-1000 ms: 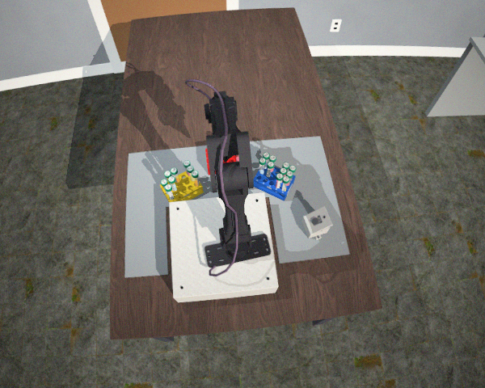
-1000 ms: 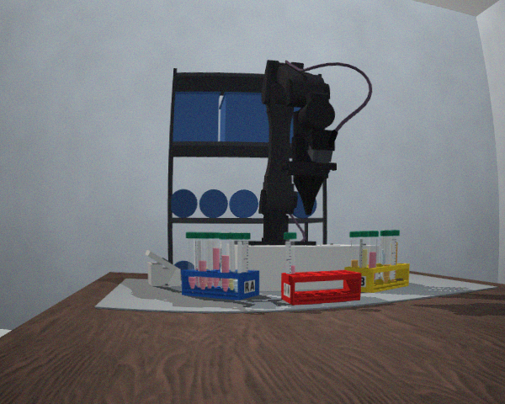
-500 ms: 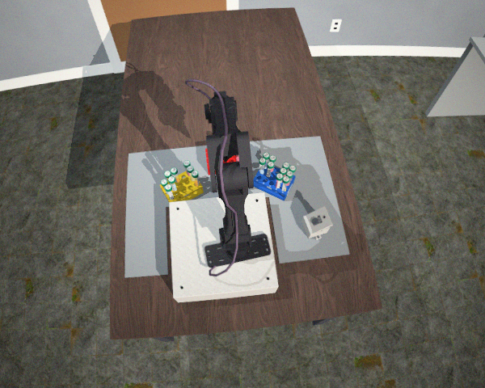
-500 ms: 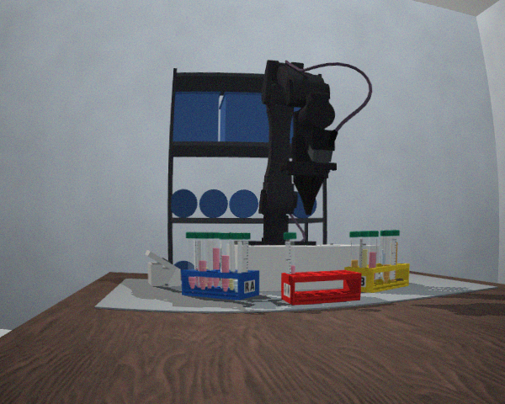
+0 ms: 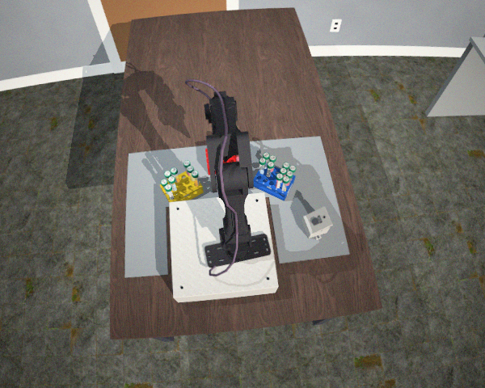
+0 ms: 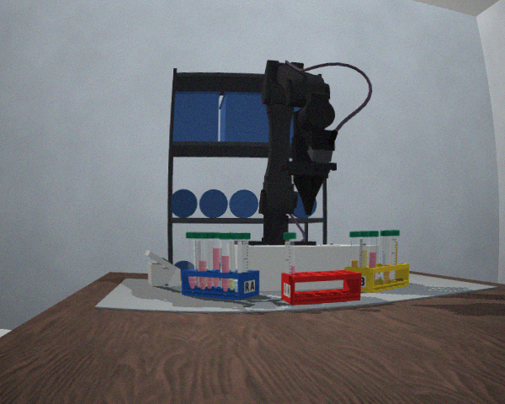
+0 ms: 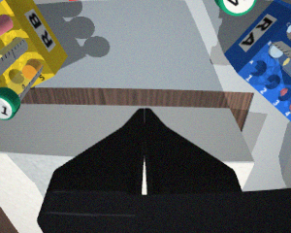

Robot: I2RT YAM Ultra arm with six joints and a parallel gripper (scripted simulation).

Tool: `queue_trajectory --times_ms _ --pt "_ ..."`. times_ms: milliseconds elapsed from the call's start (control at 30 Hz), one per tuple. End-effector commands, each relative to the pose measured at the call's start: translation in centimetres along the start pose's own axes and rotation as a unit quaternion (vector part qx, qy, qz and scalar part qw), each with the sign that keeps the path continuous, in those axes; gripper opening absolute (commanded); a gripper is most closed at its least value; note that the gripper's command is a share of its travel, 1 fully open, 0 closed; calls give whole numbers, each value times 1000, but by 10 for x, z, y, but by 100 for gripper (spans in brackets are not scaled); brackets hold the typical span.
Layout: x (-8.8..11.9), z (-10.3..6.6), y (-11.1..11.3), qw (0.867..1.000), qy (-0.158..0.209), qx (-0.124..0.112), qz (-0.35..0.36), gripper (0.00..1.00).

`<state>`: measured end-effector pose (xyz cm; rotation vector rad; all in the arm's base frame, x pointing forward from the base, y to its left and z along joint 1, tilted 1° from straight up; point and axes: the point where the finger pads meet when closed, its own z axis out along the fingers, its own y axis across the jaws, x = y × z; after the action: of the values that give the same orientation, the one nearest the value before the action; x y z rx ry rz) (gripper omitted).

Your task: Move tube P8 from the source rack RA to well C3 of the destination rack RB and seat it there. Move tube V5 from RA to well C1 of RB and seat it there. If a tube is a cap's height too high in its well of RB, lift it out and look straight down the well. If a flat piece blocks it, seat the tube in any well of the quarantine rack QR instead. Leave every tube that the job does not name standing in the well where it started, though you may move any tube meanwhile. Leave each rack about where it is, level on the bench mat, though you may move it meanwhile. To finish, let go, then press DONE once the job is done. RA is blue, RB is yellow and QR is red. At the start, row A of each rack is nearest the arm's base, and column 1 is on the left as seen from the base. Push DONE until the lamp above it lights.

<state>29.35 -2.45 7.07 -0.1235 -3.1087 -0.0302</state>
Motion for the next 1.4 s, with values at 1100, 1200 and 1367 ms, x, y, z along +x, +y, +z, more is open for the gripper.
queue_trajectory --times_ms 1100,1200,1367 --pt "-10 -15 -1 913 -31 -12 408 0" --pt "-10 -15 -1 891 -30 -13 453 0" --pt "-10 -15 -1 850 -29 -15 525 0"
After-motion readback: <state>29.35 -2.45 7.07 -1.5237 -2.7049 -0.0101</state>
